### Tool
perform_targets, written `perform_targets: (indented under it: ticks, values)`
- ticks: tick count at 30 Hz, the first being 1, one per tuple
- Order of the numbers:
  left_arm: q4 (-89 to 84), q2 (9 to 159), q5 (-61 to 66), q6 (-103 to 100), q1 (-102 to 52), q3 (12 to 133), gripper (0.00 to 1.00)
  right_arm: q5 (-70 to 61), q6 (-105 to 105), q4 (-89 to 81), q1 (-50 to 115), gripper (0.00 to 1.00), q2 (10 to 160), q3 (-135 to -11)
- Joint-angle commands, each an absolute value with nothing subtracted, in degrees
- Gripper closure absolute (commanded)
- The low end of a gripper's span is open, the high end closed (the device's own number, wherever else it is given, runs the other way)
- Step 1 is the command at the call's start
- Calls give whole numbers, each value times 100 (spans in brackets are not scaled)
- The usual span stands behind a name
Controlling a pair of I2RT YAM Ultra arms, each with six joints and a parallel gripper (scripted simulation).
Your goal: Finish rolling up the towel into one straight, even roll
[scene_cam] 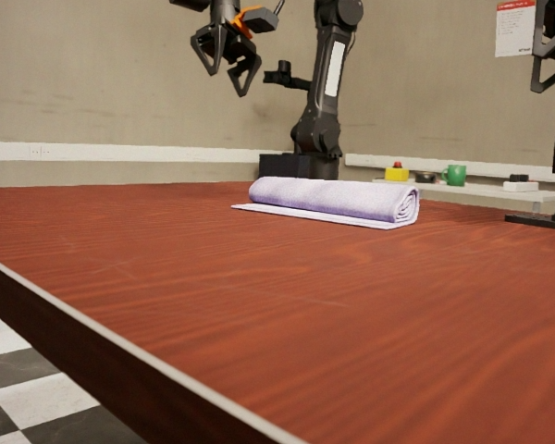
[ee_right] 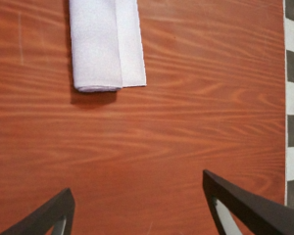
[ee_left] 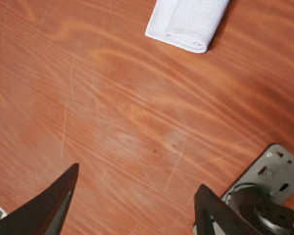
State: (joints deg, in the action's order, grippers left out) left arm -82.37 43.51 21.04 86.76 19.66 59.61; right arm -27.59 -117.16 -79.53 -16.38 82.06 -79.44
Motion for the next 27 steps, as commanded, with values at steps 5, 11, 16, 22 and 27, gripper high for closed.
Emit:
perform_targets:
  ticks: [5, 11, 16, 22, 27]
  values:
    - [-8838, 3774, 2407, 10249, 3259, 6043, 15, -2996, -12000, -7498, -1928, 15, 7538, -7554]
    - [-9000, 3712, 2621, 10825, 3833, 6064, 15, -3027, -12000, -7420, -1985, 15, 7431, -7486]
    - [-9000, 3698, 2627, 10859, 3858, 6053, 15, -3034, -12000, -7412, -1989, 15, 7428, -7480]
    - [-9000, 3698, 2626, 10858, 3851, 6053, 15, -3038, -12000, -7409, -1990, 15, 7427, -7478]
    - [-9000, 3698, 2625, 10858, 3850, 6053, 15, -3039, -12000, -7409, -1990, 15, 7427, -7477]
